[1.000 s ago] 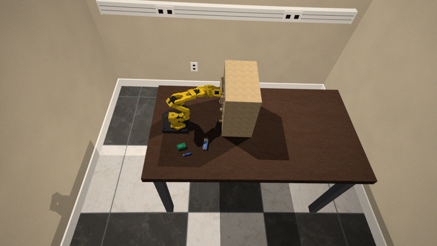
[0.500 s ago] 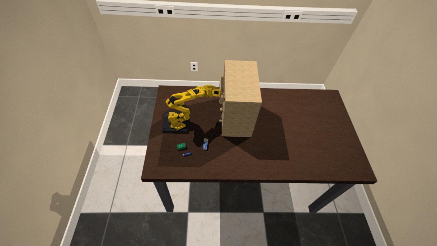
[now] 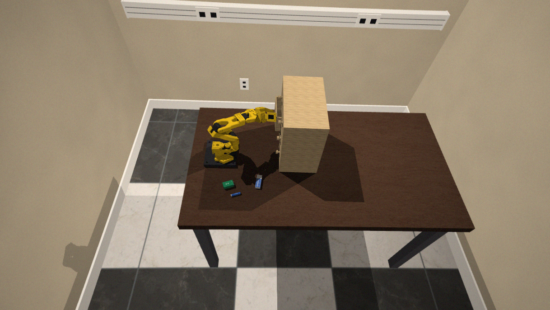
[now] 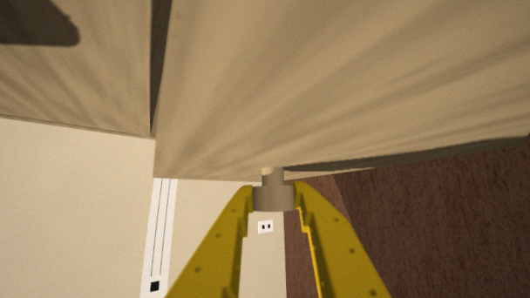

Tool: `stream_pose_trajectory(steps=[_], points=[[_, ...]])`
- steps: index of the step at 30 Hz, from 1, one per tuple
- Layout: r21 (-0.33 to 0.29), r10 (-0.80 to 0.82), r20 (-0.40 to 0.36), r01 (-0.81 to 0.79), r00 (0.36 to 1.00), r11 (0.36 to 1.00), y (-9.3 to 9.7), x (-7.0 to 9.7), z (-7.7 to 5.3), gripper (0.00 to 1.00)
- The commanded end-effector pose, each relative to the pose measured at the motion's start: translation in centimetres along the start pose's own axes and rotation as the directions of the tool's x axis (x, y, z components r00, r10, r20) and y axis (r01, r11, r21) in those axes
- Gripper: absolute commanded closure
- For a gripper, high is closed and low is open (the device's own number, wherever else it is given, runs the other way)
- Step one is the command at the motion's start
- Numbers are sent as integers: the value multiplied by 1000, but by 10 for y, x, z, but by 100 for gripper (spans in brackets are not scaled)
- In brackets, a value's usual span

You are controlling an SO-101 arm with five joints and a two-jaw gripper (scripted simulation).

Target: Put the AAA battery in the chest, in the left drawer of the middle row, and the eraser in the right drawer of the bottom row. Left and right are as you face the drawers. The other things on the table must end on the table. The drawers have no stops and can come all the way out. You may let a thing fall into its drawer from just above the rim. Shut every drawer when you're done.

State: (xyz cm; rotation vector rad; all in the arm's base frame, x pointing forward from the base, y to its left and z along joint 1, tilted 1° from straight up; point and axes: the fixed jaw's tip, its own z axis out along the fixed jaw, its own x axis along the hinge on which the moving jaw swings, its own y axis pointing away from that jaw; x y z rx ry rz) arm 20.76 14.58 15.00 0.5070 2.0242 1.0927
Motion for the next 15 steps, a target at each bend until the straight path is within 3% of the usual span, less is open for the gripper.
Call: stream_pose_trajectory(steps=[1, 15], points=[[-24, -6, -28, 5, 1000, 1000, 5, 8, -3, 100], [-26, -7, -32, 6, 999, 1000, 5, 9, -5, 100]])
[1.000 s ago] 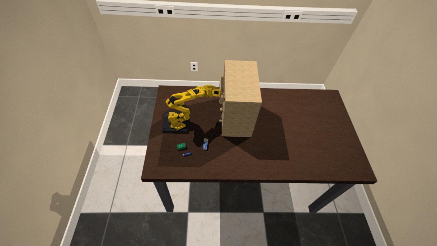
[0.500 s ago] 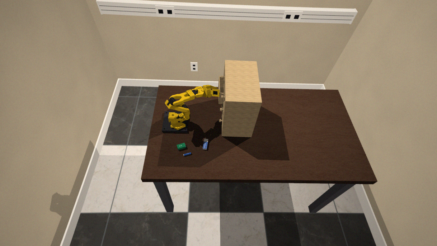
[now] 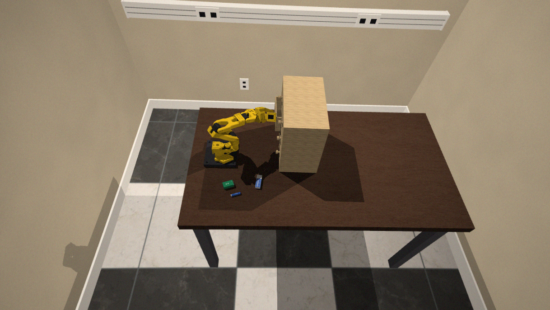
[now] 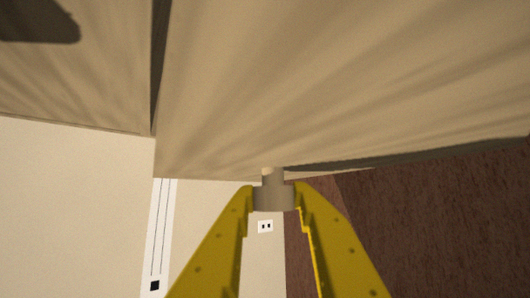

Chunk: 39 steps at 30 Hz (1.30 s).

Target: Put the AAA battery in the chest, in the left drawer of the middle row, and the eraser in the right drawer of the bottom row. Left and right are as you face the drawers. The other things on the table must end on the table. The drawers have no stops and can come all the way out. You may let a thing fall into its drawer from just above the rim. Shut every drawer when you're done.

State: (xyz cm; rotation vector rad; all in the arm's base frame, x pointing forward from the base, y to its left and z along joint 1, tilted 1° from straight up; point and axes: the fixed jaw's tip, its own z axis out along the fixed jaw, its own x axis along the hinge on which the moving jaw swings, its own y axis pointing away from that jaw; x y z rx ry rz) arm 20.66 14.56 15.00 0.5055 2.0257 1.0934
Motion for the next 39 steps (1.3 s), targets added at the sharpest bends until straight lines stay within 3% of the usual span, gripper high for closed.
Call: stream_pose_trajectory(steps=[1, 39], points=[[-27, -7, -31, 7, 999, 1000, 5, 9, -5, 100], [-43, -20, -60, 18, 998, 999, 5, 18, -15, 100]])
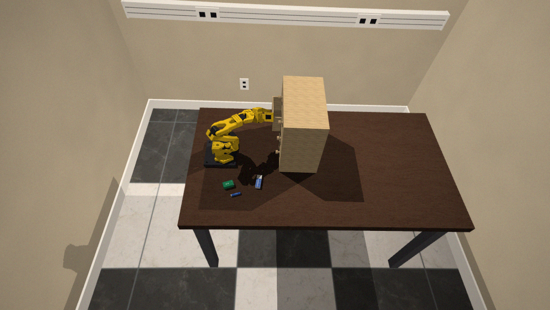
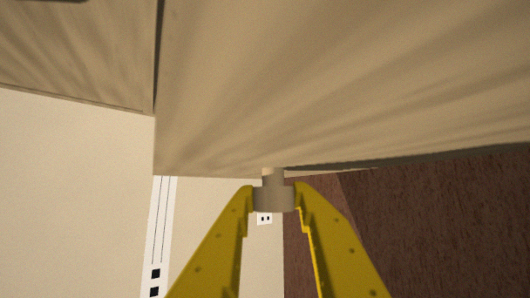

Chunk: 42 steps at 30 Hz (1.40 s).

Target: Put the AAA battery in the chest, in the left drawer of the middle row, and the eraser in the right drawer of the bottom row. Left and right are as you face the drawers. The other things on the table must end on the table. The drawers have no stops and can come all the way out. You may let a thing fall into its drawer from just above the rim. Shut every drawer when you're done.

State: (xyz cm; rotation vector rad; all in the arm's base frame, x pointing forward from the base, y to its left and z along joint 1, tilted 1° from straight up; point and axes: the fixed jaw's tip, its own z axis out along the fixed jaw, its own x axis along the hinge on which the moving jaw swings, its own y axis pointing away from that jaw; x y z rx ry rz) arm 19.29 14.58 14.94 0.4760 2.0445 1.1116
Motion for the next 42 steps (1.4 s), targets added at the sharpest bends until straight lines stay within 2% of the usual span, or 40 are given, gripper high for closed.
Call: stream_pose_trajectory(steps=[1, 26, 42], points=[[-32, -11, -32, 10, 999, 999, 5, 9, -5, 100], [-38, -16, -43, 14, 999, 999, 6, 13, -9, 100], [-51, -26, -66, 23, 997, 998, 6, 19, -16, 100]])
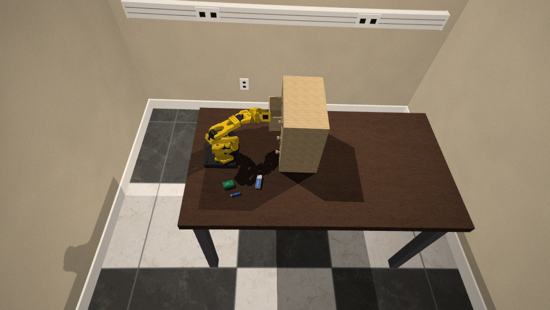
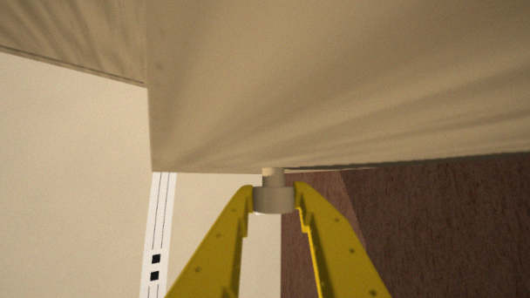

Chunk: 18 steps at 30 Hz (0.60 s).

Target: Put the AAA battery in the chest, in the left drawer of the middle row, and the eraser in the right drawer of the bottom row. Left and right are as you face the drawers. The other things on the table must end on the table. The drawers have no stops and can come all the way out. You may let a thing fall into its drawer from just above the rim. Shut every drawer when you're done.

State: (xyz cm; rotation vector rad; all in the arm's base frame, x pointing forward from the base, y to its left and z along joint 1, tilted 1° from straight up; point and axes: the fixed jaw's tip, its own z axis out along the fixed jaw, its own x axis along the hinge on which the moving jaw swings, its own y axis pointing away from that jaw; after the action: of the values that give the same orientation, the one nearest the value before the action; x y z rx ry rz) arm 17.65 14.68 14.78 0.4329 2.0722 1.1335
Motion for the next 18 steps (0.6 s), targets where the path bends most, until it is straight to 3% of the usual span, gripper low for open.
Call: stream_pose_trajectory(steps=[1, 18], points=[[-38, -10, -25, 9, 1000, 999, 7, 7, -4, 100], [-39, -11, -28, 10, 1000, 999, 7, 8, -5, 100]])
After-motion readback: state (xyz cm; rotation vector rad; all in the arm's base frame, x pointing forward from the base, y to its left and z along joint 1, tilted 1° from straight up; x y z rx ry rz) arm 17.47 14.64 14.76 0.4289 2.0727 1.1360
